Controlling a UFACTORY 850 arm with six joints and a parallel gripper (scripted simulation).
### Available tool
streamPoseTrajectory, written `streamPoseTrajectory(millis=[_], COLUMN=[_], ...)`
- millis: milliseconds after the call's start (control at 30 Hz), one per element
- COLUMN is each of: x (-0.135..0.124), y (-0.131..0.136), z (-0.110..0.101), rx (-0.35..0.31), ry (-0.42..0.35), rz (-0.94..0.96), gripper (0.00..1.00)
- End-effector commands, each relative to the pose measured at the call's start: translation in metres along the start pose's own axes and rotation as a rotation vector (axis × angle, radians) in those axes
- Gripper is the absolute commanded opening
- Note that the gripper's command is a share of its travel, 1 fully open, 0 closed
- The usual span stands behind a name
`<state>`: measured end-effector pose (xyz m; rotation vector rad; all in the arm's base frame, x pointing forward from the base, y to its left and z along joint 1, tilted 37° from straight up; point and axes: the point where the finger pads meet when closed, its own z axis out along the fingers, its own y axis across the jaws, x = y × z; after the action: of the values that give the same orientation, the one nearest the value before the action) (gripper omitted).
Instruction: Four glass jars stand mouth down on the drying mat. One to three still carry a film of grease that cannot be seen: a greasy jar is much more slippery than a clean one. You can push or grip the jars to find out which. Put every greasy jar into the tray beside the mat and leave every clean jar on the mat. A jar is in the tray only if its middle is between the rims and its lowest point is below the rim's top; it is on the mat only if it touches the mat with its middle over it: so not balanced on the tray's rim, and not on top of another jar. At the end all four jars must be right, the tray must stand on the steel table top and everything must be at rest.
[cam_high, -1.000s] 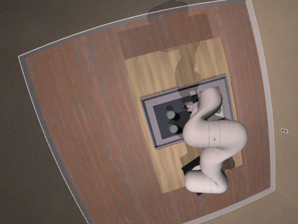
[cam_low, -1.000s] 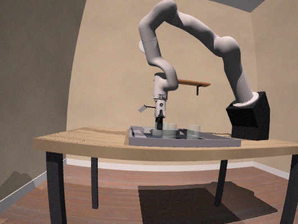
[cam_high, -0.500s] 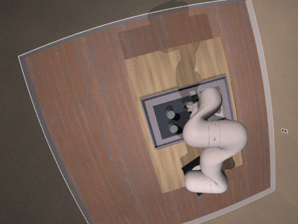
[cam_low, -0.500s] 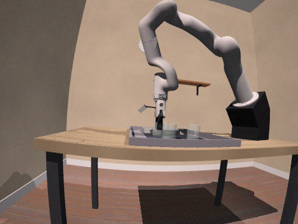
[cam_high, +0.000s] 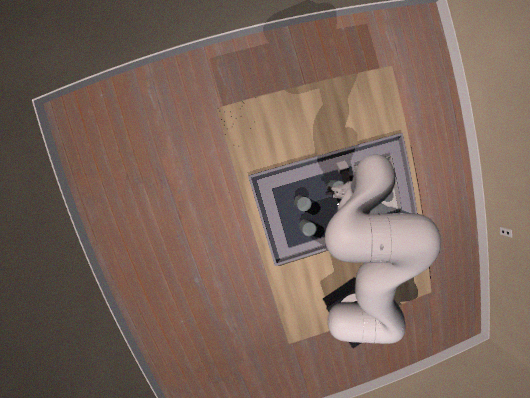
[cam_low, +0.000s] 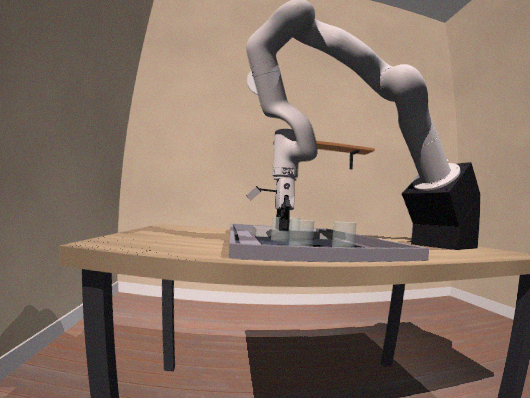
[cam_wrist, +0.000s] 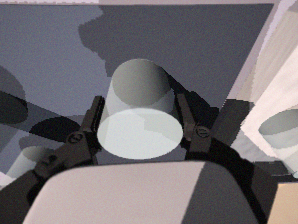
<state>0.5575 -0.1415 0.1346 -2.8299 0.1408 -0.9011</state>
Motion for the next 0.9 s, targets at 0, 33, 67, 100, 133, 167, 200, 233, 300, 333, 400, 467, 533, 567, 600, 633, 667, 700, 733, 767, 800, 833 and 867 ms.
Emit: streamPoseTrajectory(millis=[0, 33, 67, 100, 133, 167, 200, 233, 300, 333, 400, 467, 533, 567, 600, 633, 667, 700, 733, 767, 800, 833, 867], x=[0.0005, 0.0005, 0.0005, 0.0005, 0.0005, 0.0005, 0.0005, 0.0005, 0.0005, 0.0005, 0.0005, 0.0005, 0.0005, 0.0005, 0.0005, 0.0005, 0.0005, 0.0005, 0.0005, 0.0005, 0.0005, 0.0005, 0.0005], y=[0.0001, 0.0001, 0.0001, 0.0001, 0.0001, 0.0001, 0.0001, 0.0001, 0.0001, 0.0001, 0.0001, 0.0001, 0.0001, 0.0001, 0.0001, 0.0001, 0.0001, 0.0001, 0.0001, 0.0001, 0.0001, 0.0001, 0.0001], z=[-0.0003, -0.0003, -0.0003, -0.0003, -0.0003, -0.0003, -0.0003, -0.0003, -0.0003, -0.0003, -0.0003, -0.0003, -0.0003, -0.0003, -0.0003, -0.0003, -0.0003, -0.0003, -0.0003, -0.0003, -0.0003, -0.0003, -0.0003], rx=[0.000, 0.000, 0.000, 0.000, 0.000, 0.000, 0.000, 0.000, 0.000, 0.000, 0.000, 0.000, 0.000, 0.000, 0.000, 0.000, 0.000, 0.000, 0.000, 0.000, 0.000, 0.000, 0.000], ry=[0.001, 0.001, 0.001, 0.001, 0.001, 0.001, 0.001, 0.001, 0.001, 0.001, 0.001, 0.001, 0.001, 0.001, 0.001, 0.001, 0.001, 0.001, 0.001, 0.001, 0.001, 0.001, 0.001], rz=[0.000, 0.000, 0.000, 0.000, 0.000, 0.000, 0.000, 0.000, 0.000, 0.000, 0.000, 0.000, 0.000, 0.000, 0.000, 0.000, 0.000, 0.000, 0.000, 0.000, 0.000, 0.000, 0.000], gripper=[0.72, 0.72, 0.72, 0.72, 0.72, 0.72, 0.72, 0.72, 0.72, 0.72, 0.72, 0.69, 0.69, 0.69, 0.69, 0.69, 0.69, 0.69, 0.69, 0.69, 0.69, 0.69, 0.69])
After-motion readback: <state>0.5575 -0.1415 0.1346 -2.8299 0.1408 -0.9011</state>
